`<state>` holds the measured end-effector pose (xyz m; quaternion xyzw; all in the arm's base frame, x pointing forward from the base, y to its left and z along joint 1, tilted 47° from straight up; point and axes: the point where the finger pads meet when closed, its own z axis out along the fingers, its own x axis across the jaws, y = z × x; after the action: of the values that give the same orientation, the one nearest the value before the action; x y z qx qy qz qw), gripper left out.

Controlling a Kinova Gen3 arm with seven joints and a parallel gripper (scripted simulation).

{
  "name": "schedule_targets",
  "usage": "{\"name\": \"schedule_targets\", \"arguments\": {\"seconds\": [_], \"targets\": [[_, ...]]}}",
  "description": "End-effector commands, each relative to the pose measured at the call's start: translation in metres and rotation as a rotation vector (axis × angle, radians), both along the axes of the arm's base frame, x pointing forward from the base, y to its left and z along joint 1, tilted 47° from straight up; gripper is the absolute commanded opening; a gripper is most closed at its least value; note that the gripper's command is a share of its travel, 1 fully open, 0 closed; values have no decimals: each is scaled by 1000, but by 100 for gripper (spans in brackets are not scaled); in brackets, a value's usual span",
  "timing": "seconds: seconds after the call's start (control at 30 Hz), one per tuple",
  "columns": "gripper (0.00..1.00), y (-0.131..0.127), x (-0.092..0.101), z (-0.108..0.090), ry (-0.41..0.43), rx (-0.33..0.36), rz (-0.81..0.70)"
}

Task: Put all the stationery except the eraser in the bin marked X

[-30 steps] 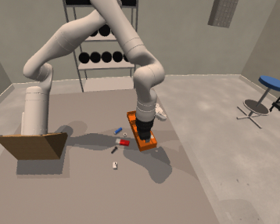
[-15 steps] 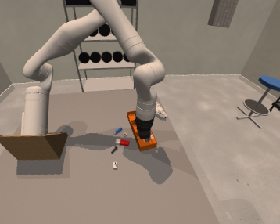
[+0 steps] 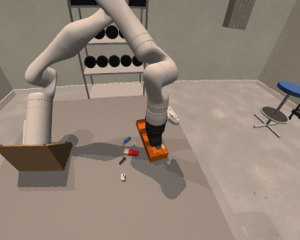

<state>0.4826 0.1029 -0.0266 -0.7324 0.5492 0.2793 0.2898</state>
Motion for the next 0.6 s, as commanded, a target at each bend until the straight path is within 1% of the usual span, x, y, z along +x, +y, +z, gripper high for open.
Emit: {"name": "schedule_targets", "arguments": {"seconds": [0.0,0.23,0.33,0.4,0.47,0.57], "targets": [[31,-10,1,6,0,-8,-2],[31,-30,4,24,1,-8,-2],[31,-30,4,24,-3,-8,1],[31,-28,3,25,-7,-6,7],[31,-18,3,32,-1,-3,-8],[31,-8,-2,43,-1,-3,-8]]}}
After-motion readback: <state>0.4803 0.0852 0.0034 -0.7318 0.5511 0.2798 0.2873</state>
